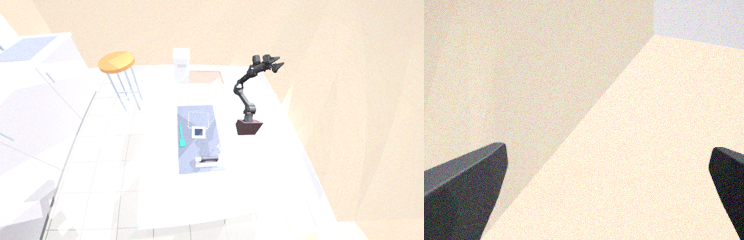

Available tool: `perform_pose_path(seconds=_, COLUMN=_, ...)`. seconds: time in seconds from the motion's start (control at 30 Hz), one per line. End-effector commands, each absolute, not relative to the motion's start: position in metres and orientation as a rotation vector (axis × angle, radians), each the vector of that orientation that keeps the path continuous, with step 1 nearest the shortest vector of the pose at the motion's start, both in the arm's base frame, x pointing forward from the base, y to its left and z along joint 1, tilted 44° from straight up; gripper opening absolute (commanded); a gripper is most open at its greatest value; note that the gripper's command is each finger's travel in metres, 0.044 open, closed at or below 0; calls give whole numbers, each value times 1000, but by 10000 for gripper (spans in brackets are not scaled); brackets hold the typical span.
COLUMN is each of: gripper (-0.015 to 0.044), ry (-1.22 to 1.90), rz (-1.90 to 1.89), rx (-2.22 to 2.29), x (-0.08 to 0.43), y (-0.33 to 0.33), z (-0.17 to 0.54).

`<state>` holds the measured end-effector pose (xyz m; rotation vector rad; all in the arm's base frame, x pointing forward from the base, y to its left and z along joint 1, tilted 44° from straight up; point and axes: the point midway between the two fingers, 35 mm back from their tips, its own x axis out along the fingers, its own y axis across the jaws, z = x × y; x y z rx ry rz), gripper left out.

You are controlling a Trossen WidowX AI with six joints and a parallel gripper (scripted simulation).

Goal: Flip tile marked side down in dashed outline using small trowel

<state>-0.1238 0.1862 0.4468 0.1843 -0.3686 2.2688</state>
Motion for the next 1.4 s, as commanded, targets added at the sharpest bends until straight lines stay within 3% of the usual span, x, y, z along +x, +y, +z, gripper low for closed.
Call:
perform_pose_path(seconds=0.0, gripper=374, ry=-369, rz=2269, rx=184, x=-124, y=186, z=447)
perform_pose_path(seconds=0.33, gripper=111, ry=-369, rz=2268, rx=184, x=-124, y=186, z=447)
perform_pose_path(seconds=0.67, gripper=100, ry=-369, rz=2269, rx=184, x=-124, y=186, z=447)
perform_pose_path(seconds=0.8, gripper=0, ry=-369, rz=2269, rx=184, x=-124, y=186, z=447)
perform_pose_path(seconds=1.23, gripper=0, ry=-369, rz=2269, rx=184, x=-124, y=186, z=447)
perform_pose_path(seconds=1.37, gripper=100, ry=-369, rz=2269, rx=184, x=-124, y=186, z=447)
